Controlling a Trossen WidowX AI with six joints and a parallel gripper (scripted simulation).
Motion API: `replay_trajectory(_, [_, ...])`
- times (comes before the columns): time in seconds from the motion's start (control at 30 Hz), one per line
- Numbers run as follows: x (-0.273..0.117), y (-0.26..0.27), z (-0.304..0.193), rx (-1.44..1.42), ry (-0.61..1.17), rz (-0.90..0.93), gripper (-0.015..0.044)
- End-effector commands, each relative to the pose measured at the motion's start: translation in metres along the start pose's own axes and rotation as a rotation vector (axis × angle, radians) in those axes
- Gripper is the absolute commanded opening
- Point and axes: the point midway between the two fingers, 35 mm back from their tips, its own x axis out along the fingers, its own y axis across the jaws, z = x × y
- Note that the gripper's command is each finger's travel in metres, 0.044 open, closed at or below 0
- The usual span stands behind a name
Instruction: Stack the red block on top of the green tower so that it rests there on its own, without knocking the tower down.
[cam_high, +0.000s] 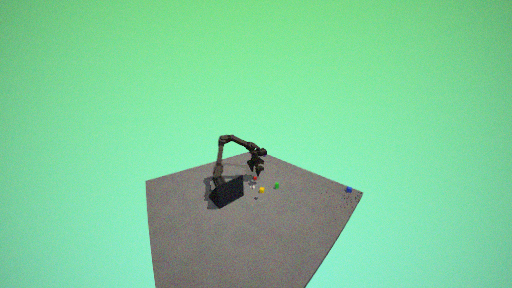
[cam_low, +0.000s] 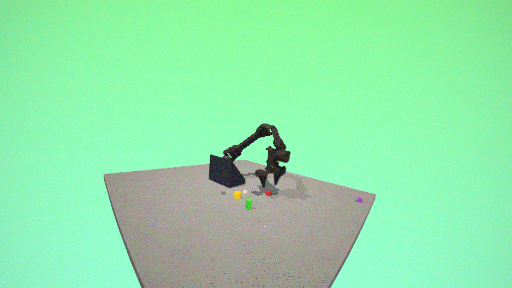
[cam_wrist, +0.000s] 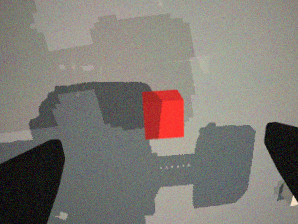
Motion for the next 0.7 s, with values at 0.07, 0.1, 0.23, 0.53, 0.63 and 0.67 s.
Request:
replay_trajectory(0.07, [0.014,-0.001,-0.003,0.008,0.007,0.005,0.0440])
replay_trajectory(0.1, [0.015,-0.001,-0.003,0.008,0.007,0.005,0.0440])
replay_trajectory(0.23, [0.018,-0.002,-0.003,0.008,0.007,0.005,0.0440])
replay_trajectory(0.53, [0.033,-0.002,-0.003,0.008,0.007,0.005,0.0440])
replay_trajectory(0.63, [0.038,-0.001,-0.003,0.008,0.008,0.006,0.0440])
replay_trajectory(0.67, [0.039,-0.001,-0.003,0.008,0.008,0.006,0.0440])
